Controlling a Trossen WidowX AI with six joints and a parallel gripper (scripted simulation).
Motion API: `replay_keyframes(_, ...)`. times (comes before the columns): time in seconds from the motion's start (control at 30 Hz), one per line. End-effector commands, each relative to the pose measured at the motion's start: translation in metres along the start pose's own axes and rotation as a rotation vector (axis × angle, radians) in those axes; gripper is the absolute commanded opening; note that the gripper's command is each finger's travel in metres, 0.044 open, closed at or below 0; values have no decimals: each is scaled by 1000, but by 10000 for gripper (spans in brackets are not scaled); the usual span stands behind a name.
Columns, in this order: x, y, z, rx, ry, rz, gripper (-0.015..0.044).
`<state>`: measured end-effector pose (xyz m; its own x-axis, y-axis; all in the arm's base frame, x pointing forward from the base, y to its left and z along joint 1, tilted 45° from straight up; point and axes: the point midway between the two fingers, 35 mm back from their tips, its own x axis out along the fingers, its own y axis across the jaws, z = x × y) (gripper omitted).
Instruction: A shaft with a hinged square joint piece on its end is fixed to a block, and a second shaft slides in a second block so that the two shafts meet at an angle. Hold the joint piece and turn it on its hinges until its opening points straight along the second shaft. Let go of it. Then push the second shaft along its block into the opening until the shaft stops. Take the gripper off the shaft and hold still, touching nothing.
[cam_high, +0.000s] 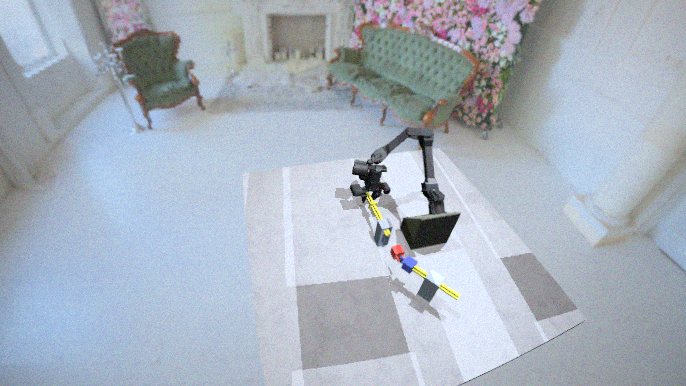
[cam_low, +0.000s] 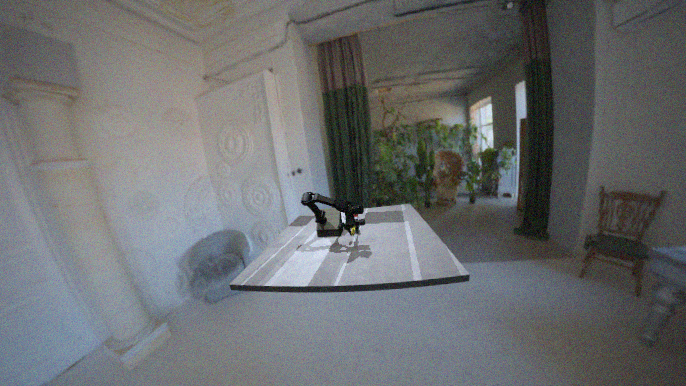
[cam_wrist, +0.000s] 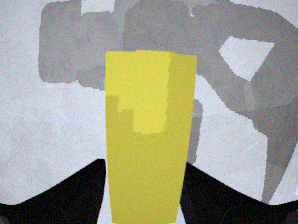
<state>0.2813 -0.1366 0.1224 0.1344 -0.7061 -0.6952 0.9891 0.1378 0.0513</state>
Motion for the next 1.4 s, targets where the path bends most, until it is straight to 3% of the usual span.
replay_keyframes(0.0,1,0,-1,-4,4,0,102)
replay_keyframes(0.3,1,0,-1,-4,4,0,102)
replay_keyframes(0.37,1,0,-1,-4,4,0,67)
replay_keyframes(1.37,0,0,0,-2,0,-1,67)
